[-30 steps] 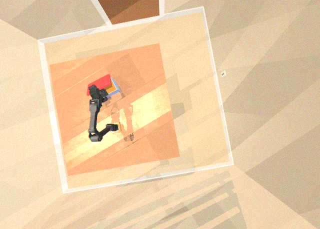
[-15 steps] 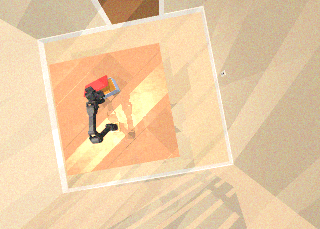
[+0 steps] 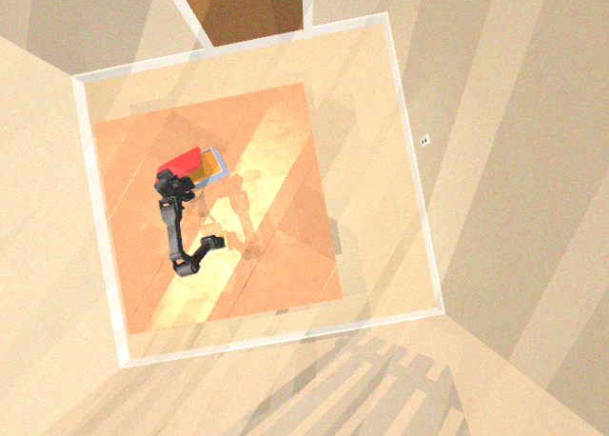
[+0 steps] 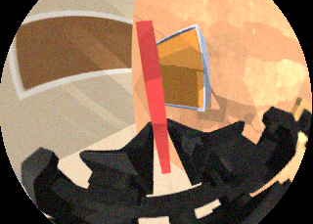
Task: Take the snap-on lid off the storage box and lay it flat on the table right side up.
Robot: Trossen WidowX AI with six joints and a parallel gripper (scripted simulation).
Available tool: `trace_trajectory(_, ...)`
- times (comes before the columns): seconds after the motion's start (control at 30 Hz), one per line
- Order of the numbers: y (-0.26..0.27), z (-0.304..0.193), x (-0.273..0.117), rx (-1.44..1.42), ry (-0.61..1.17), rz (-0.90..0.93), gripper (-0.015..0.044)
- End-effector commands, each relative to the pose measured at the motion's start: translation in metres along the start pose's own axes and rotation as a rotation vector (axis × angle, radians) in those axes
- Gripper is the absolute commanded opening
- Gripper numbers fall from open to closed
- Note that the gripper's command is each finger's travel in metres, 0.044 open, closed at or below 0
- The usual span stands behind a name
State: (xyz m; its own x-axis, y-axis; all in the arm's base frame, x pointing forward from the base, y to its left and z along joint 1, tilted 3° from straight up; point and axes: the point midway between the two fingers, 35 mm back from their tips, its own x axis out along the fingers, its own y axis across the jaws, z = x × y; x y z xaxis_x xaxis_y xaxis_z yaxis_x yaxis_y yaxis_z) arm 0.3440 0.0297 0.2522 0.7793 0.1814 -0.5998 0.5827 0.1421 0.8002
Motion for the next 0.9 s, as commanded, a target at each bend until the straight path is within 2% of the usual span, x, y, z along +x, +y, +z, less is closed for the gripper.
trace_trajectory(0.0,0.002,-0.007,-0.004,0.003,-0.003,0.016,0.0000)
trace_trajectory(0.87,-0.002,-0.059,-0.008,0.008,0.001,0.016,0.0000)
